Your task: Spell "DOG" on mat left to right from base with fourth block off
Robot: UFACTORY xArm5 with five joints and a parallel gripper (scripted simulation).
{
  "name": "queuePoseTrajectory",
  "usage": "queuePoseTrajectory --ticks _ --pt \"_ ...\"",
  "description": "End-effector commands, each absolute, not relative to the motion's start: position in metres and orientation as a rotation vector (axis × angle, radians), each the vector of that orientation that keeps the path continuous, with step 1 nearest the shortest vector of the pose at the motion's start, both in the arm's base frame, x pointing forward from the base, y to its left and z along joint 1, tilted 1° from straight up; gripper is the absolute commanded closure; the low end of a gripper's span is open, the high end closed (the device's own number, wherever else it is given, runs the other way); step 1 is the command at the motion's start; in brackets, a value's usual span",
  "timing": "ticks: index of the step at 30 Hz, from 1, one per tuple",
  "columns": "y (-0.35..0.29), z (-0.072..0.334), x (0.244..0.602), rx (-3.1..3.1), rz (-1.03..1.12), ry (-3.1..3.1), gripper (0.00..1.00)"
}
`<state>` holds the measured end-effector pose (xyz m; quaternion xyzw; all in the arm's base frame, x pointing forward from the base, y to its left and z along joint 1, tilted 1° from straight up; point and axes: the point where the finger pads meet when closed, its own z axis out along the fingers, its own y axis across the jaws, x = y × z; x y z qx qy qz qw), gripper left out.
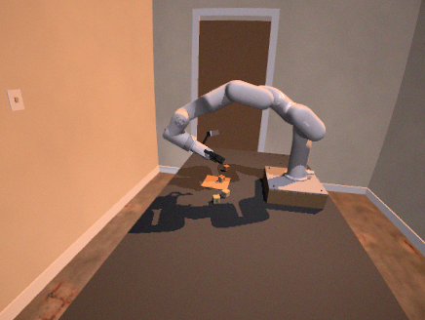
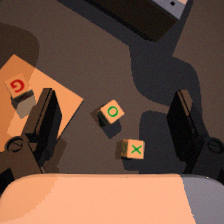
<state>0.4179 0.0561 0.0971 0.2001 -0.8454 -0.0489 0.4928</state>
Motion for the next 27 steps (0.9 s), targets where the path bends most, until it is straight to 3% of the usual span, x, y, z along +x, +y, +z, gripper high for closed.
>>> queuePoseTrajectory --ticks 1,12,27 --pt "0.056 0.098 0.419 0.486 -0.118 -2.055 0.0" --pt "0.056 0.098 0.419 0.483 -0.118 -2.057 0.0" --pt "-0.029 0.08 0.407 0.005 -0.077 -2.274 0.0"
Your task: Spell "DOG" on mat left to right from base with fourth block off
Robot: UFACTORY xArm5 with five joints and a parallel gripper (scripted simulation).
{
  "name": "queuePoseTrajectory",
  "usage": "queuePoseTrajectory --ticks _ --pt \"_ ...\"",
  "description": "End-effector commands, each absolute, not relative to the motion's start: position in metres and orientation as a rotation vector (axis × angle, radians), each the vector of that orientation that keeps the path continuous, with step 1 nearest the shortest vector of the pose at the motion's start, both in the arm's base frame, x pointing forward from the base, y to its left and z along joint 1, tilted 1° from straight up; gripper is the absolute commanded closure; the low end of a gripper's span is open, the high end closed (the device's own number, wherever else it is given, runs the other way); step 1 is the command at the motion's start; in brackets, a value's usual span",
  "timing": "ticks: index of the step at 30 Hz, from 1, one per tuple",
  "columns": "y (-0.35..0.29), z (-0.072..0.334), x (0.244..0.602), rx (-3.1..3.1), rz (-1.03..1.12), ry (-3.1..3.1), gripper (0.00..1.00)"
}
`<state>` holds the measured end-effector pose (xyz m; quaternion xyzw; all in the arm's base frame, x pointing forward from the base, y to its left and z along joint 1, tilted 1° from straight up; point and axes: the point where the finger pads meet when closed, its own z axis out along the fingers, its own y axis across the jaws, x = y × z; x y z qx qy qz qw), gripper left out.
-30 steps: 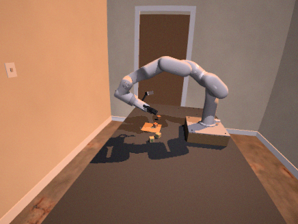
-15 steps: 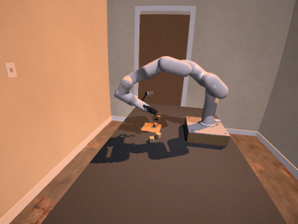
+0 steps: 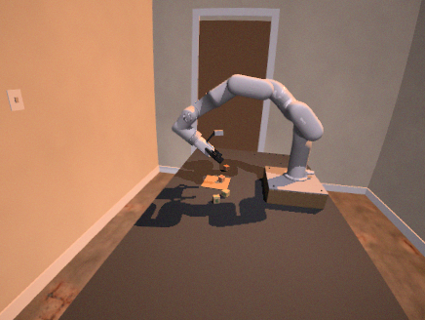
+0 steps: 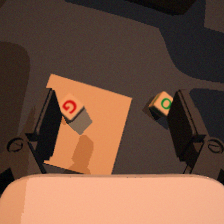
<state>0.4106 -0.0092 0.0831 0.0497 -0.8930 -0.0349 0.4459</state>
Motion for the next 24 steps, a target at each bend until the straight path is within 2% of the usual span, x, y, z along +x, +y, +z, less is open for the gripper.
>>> queuePoseTrajectory --ticks 1,6,24 --pt "-0.034 0.079 0.406 -0.029 -0.075 -2.284 0.0" --pt "-0.056 0.074 0.397 -0.174 -0.065 -2.322 0.0" --pt "-0.057 0.074 0.397 -0.179 -0.065 -2.323 0.0"
